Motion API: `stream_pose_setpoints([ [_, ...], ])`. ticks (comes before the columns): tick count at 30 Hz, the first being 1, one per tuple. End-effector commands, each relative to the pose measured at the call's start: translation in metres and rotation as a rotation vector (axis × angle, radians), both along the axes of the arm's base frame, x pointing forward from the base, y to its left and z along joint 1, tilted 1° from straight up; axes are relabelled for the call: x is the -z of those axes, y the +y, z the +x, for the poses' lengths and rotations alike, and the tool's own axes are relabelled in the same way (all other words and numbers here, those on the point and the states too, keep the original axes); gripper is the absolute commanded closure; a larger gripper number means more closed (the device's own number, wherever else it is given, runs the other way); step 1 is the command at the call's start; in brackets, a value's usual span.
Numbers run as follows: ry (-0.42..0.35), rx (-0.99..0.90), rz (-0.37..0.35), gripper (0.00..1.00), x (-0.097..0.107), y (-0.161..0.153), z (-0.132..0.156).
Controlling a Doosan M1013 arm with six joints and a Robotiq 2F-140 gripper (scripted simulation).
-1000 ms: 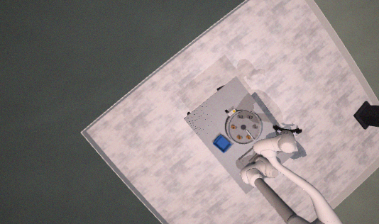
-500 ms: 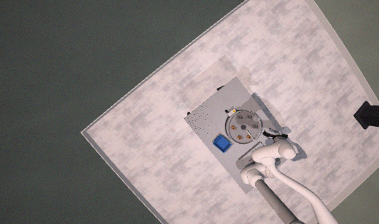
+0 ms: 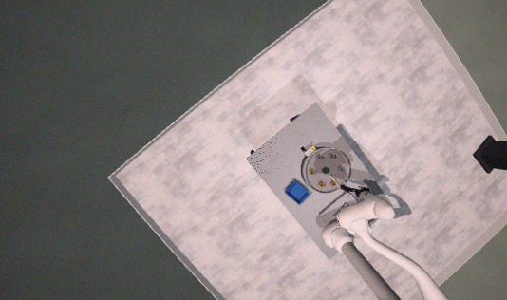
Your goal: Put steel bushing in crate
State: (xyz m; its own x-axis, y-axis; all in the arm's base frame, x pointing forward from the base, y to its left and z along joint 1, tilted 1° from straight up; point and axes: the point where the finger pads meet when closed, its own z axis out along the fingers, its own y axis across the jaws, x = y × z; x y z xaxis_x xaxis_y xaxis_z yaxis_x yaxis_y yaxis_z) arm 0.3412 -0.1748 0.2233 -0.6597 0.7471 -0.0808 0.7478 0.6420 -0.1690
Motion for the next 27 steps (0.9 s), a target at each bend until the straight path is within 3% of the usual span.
stream_pose_setpoints([
  [1, -0.061, 0.028, 0.087, 0.0, 0.018, 0.04, 0.0],
  [8, -0.104, 0.054, 0.148, 0.0, 0.029, 0.068, -0.001],
  [24, -0.106, 0.055, 0.151, 0.0, 0.029, 0.069, -0.001],
  [25, -0.106, 0.055, 0.151, 0.93, 0.029, 0.069, -0.001],
  [27, -0.106, 0.055, 0.151, 0.93, 0.029, 0.069, -0.001],
])
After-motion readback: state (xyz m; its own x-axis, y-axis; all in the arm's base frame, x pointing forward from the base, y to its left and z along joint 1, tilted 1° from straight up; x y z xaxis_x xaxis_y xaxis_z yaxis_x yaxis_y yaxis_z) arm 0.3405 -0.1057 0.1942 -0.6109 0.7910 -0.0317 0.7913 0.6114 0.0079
